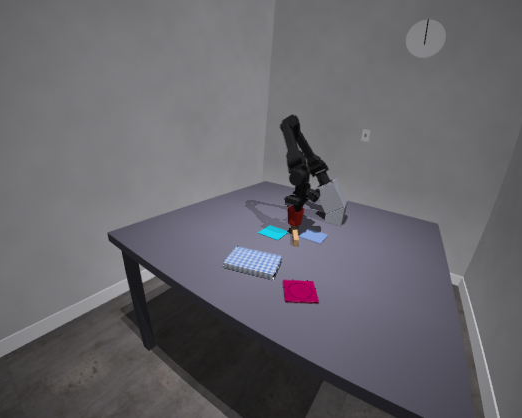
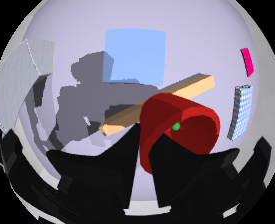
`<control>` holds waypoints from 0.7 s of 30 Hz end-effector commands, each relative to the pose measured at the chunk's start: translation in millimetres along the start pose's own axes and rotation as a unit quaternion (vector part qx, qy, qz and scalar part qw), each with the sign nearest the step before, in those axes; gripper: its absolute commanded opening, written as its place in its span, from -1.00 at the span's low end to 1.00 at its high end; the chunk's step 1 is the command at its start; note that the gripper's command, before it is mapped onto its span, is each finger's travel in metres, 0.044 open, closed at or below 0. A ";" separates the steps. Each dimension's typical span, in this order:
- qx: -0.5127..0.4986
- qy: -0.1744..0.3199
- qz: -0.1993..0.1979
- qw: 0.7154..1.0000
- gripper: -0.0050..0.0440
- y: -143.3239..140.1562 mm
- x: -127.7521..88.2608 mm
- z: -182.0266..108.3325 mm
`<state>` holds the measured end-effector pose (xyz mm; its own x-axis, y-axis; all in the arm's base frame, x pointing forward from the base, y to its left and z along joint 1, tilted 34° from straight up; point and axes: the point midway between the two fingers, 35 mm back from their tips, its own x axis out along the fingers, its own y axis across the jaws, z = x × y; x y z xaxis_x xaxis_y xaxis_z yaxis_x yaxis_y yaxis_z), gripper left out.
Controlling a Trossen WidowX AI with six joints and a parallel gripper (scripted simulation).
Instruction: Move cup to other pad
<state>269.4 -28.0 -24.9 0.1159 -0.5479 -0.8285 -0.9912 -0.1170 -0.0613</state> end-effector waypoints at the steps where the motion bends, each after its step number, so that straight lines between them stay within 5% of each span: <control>1: 0.002 0.001 -0.003 1.000 -0.80 -7.2 -2.1 -11.6; 21: 0.002 0.002 -0.003 1.000 -0.80 -31.5 -4.8 -53.6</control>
<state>296.8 -60.0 3.0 0.1159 -0.5524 -0.8255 -0.9914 -0.1157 -0.0618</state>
